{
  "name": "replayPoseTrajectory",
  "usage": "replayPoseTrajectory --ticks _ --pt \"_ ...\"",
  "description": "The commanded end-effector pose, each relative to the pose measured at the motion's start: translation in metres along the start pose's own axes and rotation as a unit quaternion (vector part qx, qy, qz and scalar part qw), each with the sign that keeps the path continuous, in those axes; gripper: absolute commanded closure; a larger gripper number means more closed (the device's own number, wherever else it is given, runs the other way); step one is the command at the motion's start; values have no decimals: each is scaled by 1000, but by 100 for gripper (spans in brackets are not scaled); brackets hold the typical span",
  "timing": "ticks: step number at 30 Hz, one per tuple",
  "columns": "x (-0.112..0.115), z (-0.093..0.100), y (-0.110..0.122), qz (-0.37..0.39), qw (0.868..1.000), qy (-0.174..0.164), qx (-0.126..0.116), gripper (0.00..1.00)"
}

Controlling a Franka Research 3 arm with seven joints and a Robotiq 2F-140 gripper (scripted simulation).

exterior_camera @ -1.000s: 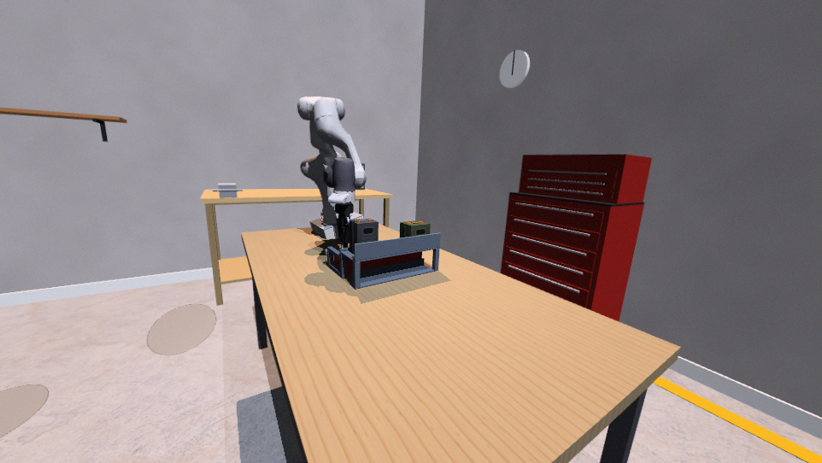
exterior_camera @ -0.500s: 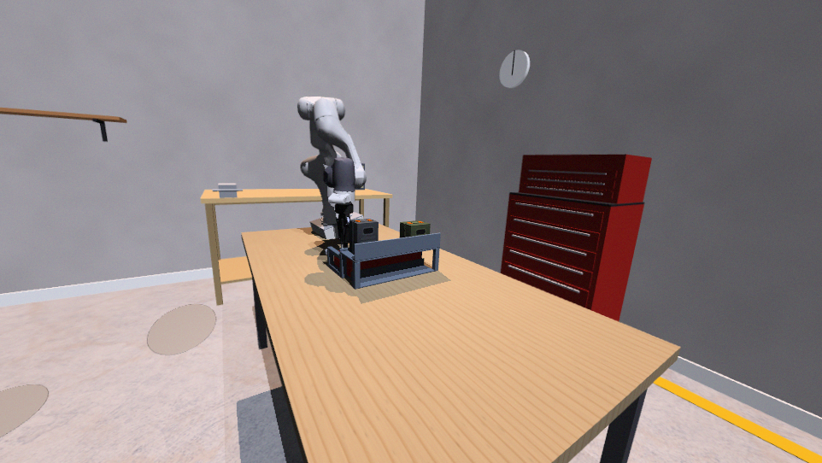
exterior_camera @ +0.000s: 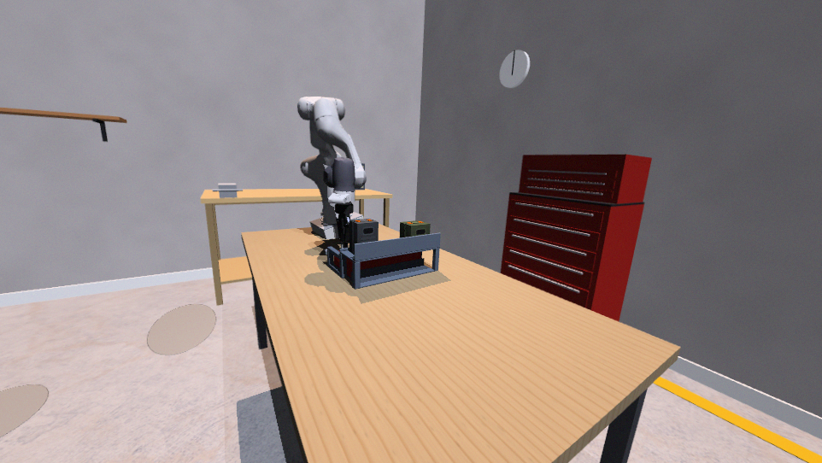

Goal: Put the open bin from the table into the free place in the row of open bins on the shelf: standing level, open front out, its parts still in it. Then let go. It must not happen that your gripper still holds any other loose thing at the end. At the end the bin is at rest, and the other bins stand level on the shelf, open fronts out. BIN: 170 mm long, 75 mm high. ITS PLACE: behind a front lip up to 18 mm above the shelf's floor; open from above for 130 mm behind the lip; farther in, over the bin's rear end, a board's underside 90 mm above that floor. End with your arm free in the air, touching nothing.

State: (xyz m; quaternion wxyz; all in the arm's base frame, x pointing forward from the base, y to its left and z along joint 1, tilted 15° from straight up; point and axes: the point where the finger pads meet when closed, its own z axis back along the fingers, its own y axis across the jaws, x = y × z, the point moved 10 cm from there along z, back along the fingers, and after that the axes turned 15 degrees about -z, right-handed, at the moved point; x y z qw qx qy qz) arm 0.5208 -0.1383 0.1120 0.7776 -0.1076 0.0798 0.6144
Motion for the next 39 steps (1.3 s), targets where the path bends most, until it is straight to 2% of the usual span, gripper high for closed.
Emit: replayPoseTrajectory --ticks 1,23,39 --pt "0 1 -1 1 1000 0 -1 100" --pt "-5 19 17 1 1000 0 -1 100" --pt "-5 27 18 1 1000 0 -1 100"
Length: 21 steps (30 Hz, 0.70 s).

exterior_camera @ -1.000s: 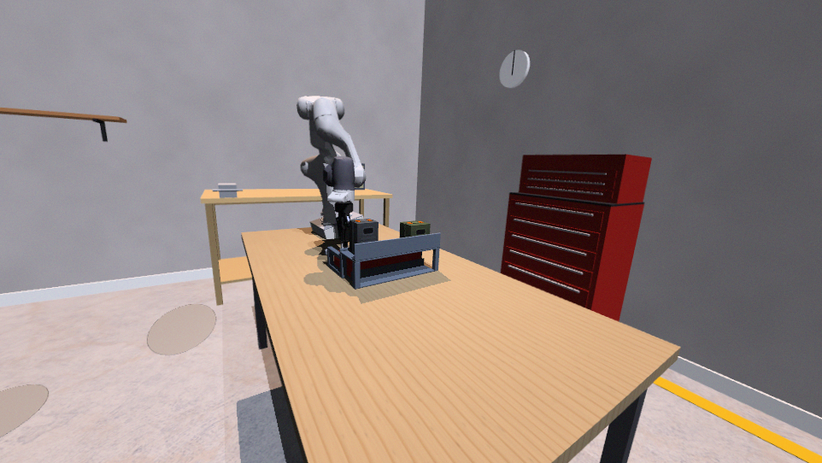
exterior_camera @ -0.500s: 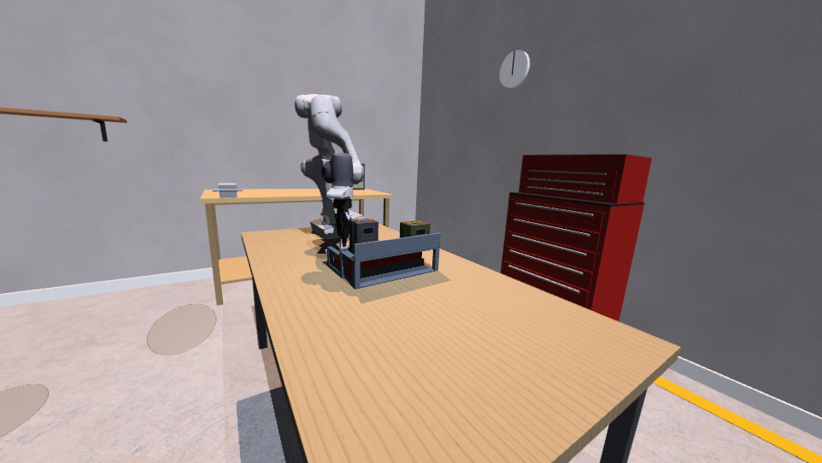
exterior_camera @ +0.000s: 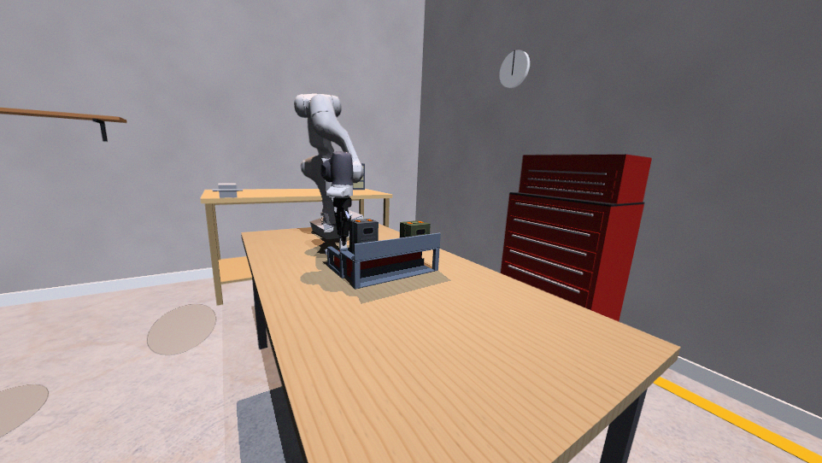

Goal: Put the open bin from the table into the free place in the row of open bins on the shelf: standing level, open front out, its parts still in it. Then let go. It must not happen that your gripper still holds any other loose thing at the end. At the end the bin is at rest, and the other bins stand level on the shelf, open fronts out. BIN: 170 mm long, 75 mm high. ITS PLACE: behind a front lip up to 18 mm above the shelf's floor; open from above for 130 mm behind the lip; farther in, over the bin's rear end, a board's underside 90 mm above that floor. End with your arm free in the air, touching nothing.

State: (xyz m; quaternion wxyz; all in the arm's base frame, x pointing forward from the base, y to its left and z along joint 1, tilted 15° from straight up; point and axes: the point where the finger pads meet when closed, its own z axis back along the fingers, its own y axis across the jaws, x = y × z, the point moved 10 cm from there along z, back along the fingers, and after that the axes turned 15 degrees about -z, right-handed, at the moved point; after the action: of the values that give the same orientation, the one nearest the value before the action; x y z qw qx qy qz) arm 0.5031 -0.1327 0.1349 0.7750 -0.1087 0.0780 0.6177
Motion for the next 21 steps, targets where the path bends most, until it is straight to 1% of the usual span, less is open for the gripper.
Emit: replayPoseTrajectory --ticks 1,5,7,16,21 --pt "0 5 1 -3 1000 1 2 100" --pt "0 17 1 -3 1000 1 2 100" --pt "0 17 1 -3 1000 1 2 100" --pt "0 47 1 -3 1000 1 2 100" --pt "0 55 1 -3 1000 1 2 100"
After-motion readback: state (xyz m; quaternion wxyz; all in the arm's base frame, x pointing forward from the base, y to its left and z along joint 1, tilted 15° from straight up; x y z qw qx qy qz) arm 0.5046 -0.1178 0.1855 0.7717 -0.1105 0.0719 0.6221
